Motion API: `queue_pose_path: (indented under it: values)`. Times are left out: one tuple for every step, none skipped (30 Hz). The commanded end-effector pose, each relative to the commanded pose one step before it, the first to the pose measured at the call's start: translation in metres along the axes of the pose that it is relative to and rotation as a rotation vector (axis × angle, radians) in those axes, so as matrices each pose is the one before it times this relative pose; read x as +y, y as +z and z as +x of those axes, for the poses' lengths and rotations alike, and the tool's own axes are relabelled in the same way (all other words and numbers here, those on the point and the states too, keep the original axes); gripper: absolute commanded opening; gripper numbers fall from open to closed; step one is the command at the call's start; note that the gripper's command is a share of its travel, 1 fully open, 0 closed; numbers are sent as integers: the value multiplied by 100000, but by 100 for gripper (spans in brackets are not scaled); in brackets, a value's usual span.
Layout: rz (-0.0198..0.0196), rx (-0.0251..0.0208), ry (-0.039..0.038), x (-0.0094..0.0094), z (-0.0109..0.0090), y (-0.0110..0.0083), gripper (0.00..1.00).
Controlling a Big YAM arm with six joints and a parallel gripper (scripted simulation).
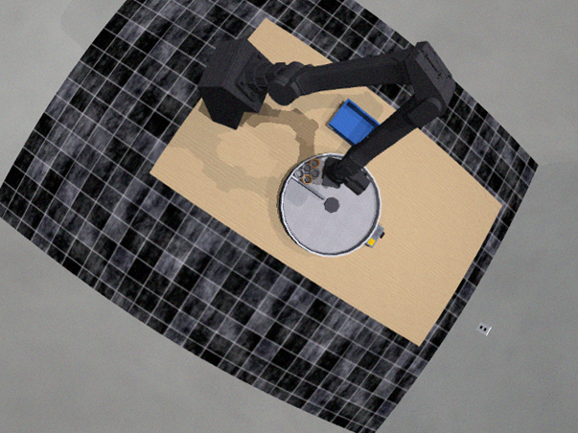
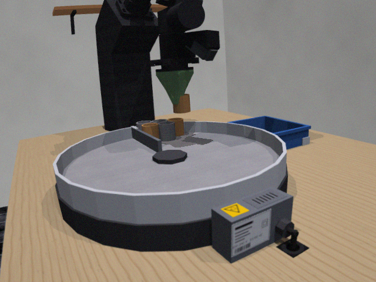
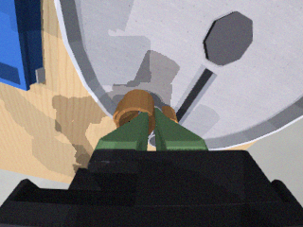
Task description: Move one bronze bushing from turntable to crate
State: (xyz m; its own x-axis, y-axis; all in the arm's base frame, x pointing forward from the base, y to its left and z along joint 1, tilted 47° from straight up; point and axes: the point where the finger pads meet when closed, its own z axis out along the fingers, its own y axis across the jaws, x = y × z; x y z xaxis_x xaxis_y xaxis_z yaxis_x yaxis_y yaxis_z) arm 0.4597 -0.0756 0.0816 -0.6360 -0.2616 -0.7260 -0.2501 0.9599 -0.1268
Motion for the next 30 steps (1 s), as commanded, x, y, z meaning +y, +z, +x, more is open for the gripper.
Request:
queue_pose_path:
  values:
    - [-1132,2733,180,202,1125,242,0]
    - [0,0,0,0,0,0,0]
    - [0,0,0,0,0,0,0]
    - [0,0,0,0,0,0,0]
    - [0,0,0,0,0,0,0]
    - [0,0,0,0,0,0,0]
    - [0,0,0,0,0,0,0]
    - [0,0,0,0,0,0,0]
    - [0,0,0,0,0,0,0]
    - [0,0,0,0,0,0,0]
    - [0,0,0,0,0,0,0]
    - [0,0,0,0,0,0,0]
    - [0,0,0,0,0,0,0]
    - [0,0,0,0,0,0,0]
    - [0,0,0,0,0,0,0]
    - [0,0,0,0,0,0,0]
    - [0,0,0,0,0,0,0]
    - [-12,-12,-7,15,-10,-1,0]
    - [-83,-81,-44,98,-65,-7,0]
    - [-215,-212,-113,255,-168,-18,0]
    - [-283,-376,-89,404,-281,-52,0]
    - [433,-661,624,46,-319,-221,0]
    - [507,-1073,-349,81,-487,-316,0]
    - [108,-234,-71,208,-181,-58,0]
    - [21,-51,-9,284,-131,-2,0]
    - [10,-29,-1,348,-151,-2,0]
    - [-6,5,11,414,-169,-2,0]
    - [-26,52,25,481,-182,-2,0]
    - [-34,72,31,542,-202,-3,0]
    - [0,-8,9,591,-247,-2,0]
